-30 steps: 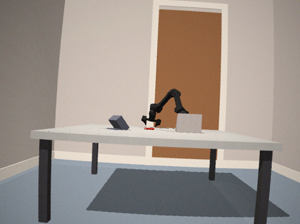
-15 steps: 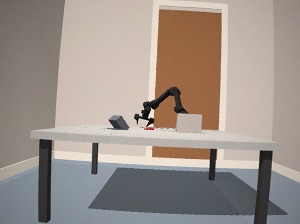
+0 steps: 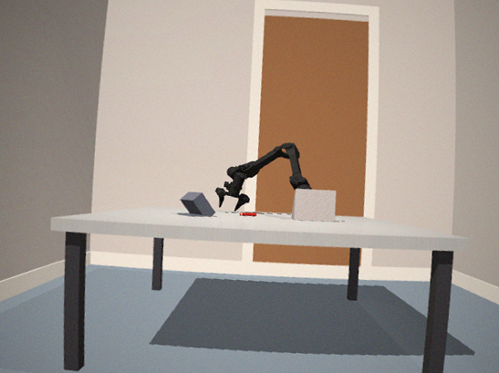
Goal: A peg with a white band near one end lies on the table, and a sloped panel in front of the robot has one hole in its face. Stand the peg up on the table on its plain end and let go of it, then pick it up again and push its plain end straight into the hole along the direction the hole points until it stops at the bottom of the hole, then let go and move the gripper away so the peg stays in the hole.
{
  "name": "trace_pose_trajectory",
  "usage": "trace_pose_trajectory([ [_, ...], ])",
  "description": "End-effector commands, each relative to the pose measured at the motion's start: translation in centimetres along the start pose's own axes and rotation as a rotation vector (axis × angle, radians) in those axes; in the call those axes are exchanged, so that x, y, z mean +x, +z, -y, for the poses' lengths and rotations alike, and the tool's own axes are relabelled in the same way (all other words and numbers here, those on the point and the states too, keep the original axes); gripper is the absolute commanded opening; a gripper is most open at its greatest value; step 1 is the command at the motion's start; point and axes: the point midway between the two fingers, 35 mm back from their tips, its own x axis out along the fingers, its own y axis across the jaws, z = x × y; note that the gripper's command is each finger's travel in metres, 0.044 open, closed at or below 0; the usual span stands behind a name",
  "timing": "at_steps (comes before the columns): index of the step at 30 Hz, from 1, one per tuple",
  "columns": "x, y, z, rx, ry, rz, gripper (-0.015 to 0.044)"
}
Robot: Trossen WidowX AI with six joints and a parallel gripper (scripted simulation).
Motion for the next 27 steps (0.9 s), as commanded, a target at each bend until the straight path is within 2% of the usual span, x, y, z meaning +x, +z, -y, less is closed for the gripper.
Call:
trace_pose_trajectory([
  [1,-1.1,-2.9,-2.0,-0.122,0.022,-0.075,0.044],
  [14,-5.2,-10.5,-5.7,-0.501,0.081,-0.259,0.044],
  [27,-10.1,-16.9,-6.5,-0.916,0.118,-0.389,0.044],
])
